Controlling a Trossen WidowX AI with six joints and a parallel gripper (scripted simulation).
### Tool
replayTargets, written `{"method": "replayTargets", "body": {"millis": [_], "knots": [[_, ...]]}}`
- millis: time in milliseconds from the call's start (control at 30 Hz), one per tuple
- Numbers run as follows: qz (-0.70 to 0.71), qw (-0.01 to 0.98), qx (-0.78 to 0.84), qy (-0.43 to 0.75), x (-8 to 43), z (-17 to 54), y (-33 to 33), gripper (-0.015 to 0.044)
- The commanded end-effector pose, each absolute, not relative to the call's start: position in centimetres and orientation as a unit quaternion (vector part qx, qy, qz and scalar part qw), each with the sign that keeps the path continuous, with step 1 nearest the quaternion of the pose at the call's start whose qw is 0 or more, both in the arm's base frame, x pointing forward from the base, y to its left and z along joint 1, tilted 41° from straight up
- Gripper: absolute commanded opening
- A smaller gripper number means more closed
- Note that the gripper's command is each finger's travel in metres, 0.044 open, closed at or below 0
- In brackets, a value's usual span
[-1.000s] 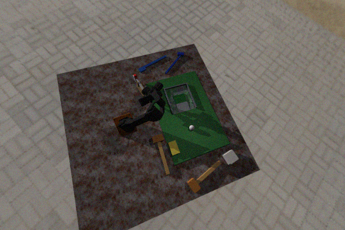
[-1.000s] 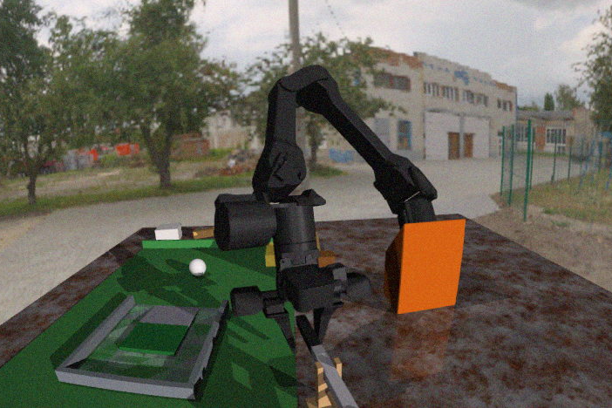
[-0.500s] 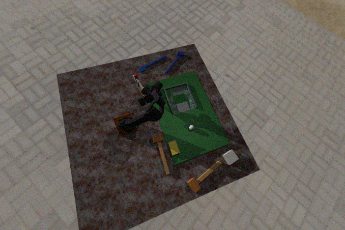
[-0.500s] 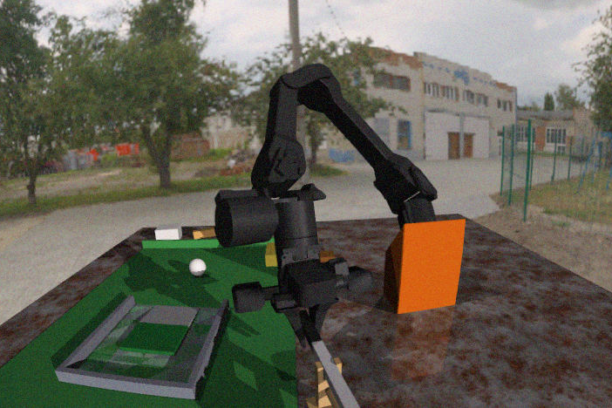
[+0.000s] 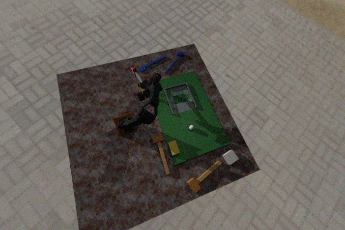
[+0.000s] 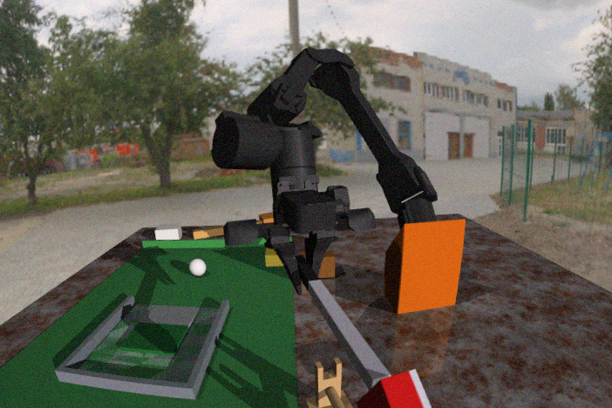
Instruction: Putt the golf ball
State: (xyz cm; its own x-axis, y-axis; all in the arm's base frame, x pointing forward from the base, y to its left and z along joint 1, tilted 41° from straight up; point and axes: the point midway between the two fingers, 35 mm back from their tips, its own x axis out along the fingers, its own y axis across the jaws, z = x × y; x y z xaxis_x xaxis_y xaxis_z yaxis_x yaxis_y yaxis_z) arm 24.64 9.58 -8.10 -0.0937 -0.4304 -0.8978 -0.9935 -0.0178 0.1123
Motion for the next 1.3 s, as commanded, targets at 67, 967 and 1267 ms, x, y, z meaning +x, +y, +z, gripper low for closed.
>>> {"method": "replayTargets", "body": {"millis": [67, 967, 1267], "knots": [[0.374, 0.378, -0.564, 0.631, 26.1, -6.5, 8.2, 0.0000], [0.006, 0.600, -0.374, 0.708, 30.3, 7.8, -7.1, 0.0000], [-0.137, 0.639, -0.291, 0.698, 28.4, 12.8, -12.5, 0.0000]]}}
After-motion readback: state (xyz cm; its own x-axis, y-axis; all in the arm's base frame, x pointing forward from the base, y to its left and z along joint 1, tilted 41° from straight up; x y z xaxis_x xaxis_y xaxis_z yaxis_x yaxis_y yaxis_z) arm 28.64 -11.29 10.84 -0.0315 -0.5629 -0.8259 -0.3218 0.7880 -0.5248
